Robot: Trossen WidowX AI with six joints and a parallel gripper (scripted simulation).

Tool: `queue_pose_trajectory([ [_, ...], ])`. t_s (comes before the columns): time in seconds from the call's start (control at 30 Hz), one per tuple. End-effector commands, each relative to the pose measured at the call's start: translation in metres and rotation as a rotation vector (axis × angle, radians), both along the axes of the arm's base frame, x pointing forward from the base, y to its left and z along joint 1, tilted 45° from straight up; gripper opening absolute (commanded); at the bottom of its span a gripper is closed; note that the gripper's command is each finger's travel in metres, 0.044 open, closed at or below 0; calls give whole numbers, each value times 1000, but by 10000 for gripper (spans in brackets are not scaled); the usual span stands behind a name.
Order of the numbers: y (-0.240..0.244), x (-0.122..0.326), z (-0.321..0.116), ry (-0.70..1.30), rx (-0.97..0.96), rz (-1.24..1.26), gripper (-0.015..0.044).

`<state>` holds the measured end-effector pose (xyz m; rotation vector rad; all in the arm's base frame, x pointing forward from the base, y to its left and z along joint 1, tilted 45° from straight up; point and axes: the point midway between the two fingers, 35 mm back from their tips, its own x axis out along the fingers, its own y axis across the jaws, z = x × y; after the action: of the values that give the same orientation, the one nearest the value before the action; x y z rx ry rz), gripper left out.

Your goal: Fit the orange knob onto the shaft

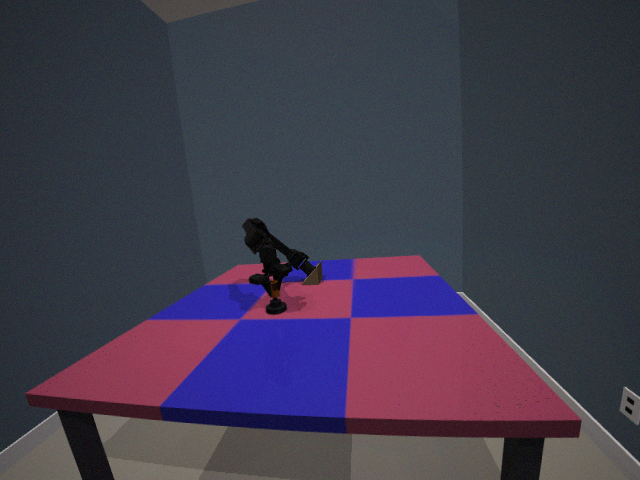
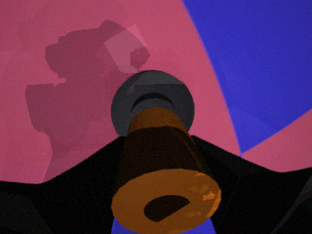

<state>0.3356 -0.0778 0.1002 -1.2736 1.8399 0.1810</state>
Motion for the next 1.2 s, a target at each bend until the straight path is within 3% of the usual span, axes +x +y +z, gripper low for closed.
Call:
queue_pose_trajectory([
  [0.0,2,1,0,50,5,58,0],
  [1.0,1,1,2,50,5,58,0],
  [1.17,1,1,2,136,17,147,0],
])
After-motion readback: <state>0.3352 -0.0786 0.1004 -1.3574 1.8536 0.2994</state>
